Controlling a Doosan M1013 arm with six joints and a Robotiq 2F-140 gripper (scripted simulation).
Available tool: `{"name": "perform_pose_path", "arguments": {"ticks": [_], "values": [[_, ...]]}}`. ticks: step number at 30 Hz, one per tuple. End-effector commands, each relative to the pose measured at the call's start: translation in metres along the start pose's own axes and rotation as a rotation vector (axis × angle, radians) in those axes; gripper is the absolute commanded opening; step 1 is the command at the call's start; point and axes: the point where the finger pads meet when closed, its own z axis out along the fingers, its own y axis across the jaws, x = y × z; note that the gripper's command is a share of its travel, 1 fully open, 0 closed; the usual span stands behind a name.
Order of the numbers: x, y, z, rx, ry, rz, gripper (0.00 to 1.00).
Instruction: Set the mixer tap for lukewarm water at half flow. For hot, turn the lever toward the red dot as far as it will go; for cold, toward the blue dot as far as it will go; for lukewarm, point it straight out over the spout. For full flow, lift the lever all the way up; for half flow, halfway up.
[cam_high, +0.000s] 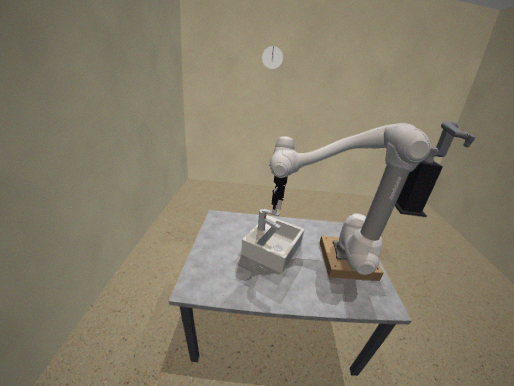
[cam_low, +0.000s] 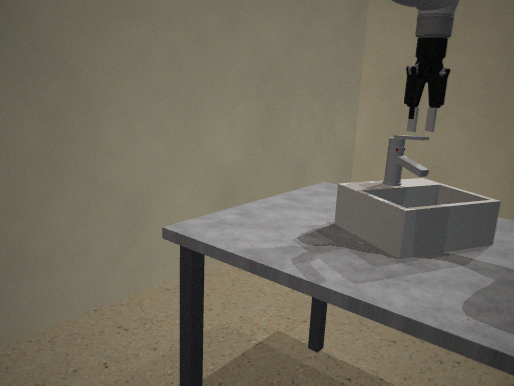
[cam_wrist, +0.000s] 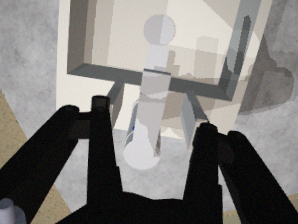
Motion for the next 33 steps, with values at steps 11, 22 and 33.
{"name": "perform_pose_path", "arguments": {"ticks": [11, 22, 33], "values": [[0.0, 0.0, 0.0, 0.0, 0.0, 0.0, 0.39], [0.0, 0.0, 0.0, 0.0, 0.0, 0.0, 0.39], [0.0, 0.0, 0.0035, 0.0, 0.0, 0.0, 0.39]]}}
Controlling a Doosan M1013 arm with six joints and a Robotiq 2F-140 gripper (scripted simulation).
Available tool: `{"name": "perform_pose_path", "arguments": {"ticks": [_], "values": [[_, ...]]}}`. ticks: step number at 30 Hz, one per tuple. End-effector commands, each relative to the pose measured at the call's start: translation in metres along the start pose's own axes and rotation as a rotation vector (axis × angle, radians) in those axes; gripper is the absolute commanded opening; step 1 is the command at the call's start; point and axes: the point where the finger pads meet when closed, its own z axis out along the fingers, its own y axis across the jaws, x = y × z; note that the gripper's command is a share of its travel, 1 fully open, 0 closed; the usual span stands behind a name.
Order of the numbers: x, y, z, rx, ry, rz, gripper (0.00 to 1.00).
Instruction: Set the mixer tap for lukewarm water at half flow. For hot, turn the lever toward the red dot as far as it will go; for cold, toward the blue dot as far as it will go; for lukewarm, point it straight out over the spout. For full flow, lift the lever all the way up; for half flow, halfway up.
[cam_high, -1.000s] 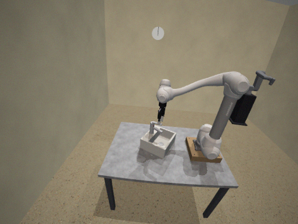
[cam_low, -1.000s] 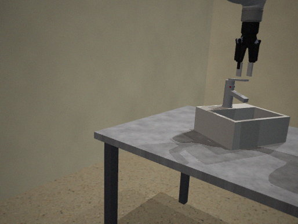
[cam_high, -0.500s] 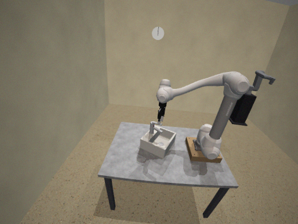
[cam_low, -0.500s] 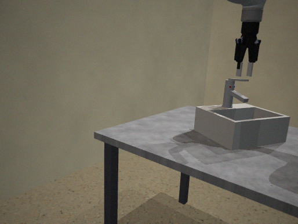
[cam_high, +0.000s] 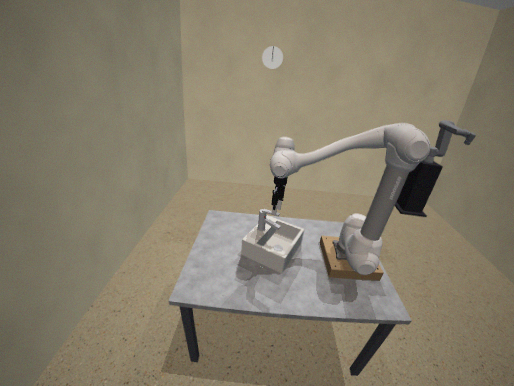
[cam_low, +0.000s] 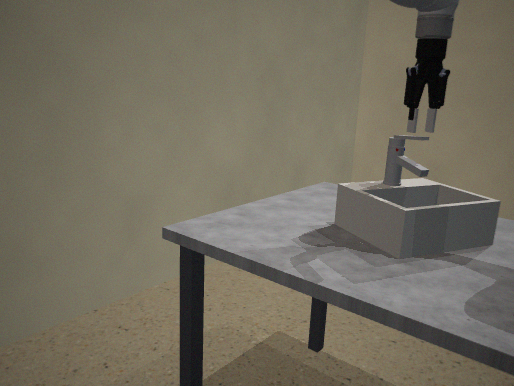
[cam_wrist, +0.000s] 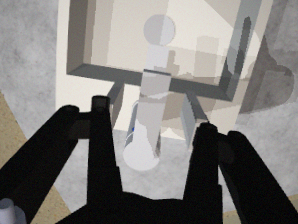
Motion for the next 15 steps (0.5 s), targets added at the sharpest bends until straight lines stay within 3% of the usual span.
{"name": "perform_pose_path", "arguments": {"ticks": [1, 15], "values": [[0.0, 0.0, 0.002, 0.0, 0.0, 0.0, 0.39], [0.0, 0.0, 0.016, 0.0, 0.0, 0.0, 0.39]]}}
